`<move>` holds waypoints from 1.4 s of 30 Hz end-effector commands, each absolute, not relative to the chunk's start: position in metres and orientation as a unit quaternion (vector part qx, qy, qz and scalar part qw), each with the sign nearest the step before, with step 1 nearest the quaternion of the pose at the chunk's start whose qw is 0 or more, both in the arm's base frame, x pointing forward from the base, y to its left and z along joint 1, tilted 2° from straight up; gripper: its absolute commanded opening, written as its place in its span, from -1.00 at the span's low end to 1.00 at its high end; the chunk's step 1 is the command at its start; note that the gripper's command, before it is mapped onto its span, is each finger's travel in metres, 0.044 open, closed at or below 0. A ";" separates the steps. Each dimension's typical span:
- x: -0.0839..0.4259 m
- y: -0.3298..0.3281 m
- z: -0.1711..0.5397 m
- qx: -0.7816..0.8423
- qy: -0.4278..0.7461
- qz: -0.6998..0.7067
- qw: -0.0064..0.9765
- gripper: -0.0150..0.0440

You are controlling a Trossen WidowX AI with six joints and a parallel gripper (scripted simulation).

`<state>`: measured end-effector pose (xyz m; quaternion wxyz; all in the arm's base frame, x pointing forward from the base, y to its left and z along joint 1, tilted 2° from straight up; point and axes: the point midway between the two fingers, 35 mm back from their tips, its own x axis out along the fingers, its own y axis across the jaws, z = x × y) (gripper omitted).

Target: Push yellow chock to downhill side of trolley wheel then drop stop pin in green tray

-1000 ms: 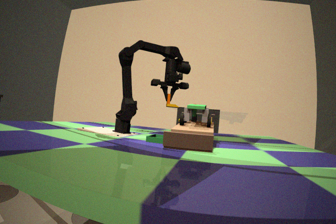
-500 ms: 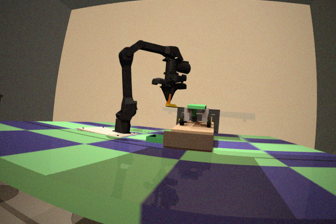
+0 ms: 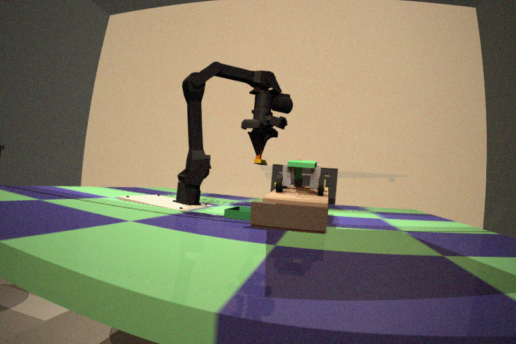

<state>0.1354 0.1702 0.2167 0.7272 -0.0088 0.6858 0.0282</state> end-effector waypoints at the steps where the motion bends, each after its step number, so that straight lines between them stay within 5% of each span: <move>1: 0.135 0.170 0.217 -0.040 0.685 0.058 0.725 -0.49; 42: 0.194 0.072 0.215 -0.069 0.680 0.077 0.726 -0.49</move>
